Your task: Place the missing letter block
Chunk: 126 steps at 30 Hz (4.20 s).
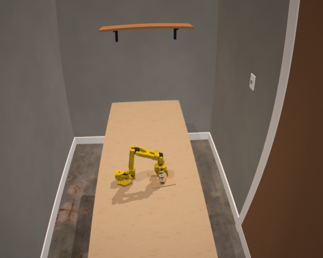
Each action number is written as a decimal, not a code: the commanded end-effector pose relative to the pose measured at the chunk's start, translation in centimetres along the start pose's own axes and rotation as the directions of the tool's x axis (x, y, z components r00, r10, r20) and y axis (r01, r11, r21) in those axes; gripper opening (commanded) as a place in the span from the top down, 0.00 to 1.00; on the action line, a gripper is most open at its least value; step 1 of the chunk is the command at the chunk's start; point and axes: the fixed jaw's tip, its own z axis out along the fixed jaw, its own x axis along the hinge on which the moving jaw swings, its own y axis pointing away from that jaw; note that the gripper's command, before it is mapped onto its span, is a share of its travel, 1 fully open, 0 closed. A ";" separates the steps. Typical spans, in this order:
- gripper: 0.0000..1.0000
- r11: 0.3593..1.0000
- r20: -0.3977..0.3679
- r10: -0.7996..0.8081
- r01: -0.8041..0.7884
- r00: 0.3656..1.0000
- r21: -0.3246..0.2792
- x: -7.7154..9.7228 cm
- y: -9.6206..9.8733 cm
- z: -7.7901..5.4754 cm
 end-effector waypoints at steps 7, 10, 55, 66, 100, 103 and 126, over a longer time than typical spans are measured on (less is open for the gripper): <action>0.67 0.998 0.002 0.000 -0.001 1.000 0.056 0.0 -0.8 -0.8; 0.67 0.998 0.002 0.000 -0.001 1.000 0.056 0.0 -0.8 -0.8; 0.67 0.998 0.002 0.000 -0.001 1.000 0.056 0.0 -0.5 -6.8; 0.67 0.998 0.002 0.005 -0.005 1.000 0.057 0.0 -0.4 -6.8; 0.67 0.747 0.133 0.629 -0.643 0.766 0.168 0.1 2.2 -9.7; 0.67 0.662 0.170 0.710 -0.730 0.684 0.171 0.2 2.6 -10.0; 0.67 0.070 0.381 0.920 -0.996 0.088 0.061 0.4 5.0 -11.0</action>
